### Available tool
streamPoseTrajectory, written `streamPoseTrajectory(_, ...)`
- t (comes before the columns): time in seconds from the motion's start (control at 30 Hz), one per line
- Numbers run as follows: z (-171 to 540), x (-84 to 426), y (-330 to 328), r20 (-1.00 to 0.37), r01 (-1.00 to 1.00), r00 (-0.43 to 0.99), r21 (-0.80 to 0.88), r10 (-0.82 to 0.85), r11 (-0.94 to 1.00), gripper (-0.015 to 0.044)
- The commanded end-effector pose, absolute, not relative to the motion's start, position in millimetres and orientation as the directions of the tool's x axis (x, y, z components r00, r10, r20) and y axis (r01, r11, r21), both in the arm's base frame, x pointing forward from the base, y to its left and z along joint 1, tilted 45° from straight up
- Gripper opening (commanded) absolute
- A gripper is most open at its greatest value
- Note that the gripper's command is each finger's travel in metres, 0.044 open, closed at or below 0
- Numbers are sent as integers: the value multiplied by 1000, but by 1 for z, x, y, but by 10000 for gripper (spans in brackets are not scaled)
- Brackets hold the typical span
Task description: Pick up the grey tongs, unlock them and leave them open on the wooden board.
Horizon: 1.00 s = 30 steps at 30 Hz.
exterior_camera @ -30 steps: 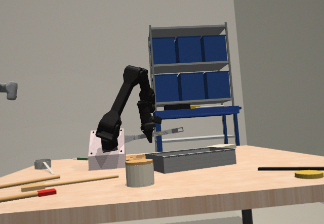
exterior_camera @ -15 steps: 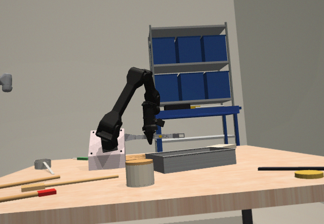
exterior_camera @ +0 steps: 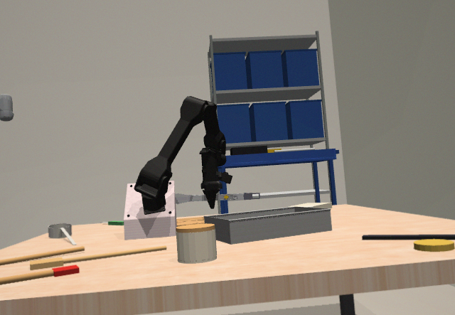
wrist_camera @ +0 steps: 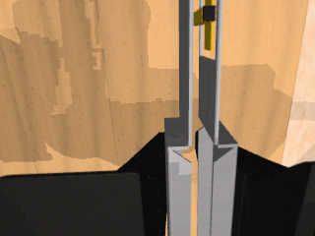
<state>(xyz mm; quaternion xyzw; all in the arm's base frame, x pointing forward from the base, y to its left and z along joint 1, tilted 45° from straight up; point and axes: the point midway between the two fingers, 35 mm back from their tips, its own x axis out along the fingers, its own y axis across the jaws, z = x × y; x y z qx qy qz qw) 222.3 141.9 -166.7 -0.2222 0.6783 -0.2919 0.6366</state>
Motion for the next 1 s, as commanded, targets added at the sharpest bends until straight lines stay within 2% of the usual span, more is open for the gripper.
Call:
streamPoseTrajectory(0.0, -171, 220, 135, -727, 61, -91, -686, -681, 725, -150)
streamPoseTrajectory(0.2, -174, 220, 133, -727, 61, -91, -687, -681, 724, -150)
streamPoseTrajectory(0.93, -173, 221, 135, -731, 69, -92, -682, -676, 728, 427)
streamPoseTrajectory(0.97, -173, 221, 135, -731, 69, -92, -682, -676, 728, 440)
